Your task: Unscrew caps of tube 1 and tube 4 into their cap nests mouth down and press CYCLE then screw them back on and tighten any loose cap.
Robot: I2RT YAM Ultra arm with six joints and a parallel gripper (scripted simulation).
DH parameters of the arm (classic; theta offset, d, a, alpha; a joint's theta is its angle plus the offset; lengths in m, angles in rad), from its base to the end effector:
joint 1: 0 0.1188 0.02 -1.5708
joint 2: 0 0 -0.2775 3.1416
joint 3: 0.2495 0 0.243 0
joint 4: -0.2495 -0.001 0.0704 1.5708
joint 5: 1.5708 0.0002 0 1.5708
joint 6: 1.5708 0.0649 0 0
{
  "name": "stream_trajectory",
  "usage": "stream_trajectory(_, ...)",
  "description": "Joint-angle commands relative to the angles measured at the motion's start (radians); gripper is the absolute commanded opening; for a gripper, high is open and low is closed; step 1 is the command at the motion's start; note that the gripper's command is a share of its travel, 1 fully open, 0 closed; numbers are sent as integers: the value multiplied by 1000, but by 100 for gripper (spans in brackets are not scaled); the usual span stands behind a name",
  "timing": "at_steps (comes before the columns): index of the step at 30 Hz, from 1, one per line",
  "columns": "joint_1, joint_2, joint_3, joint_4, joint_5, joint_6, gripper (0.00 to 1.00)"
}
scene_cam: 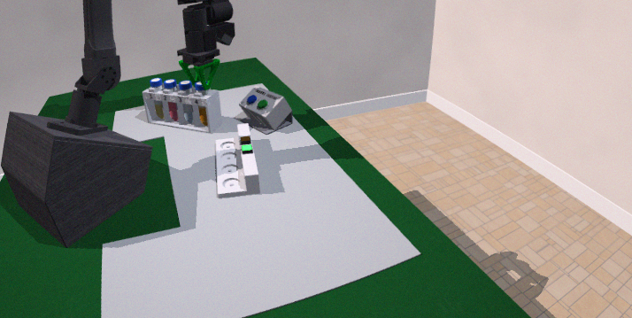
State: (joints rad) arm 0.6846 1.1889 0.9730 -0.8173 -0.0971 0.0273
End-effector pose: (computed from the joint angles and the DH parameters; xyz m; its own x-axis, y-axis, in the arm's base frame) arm 0.1723 0.1501 0.2684 -0.6834 -0.5228 -0.5096 -0.6494 0.7542 0.0972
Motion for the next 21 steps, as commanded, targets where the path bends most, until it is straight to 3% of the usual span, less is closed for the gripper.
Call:
stream_trajectory(1, 0, -6, 5, -1, 0, -195, 49)
stream_trajectory(9, 0, -6, 5, -1, 0, -420, 49)
stream_trajectory(15, 1, -7, 5, -1, 0, -420, 49)
stream_trajectory(16, 1, -7, 5, -1, 0, -420, 0)
stream_trajectory(21, 1, -7, 5, -1, 0, -420, 0)
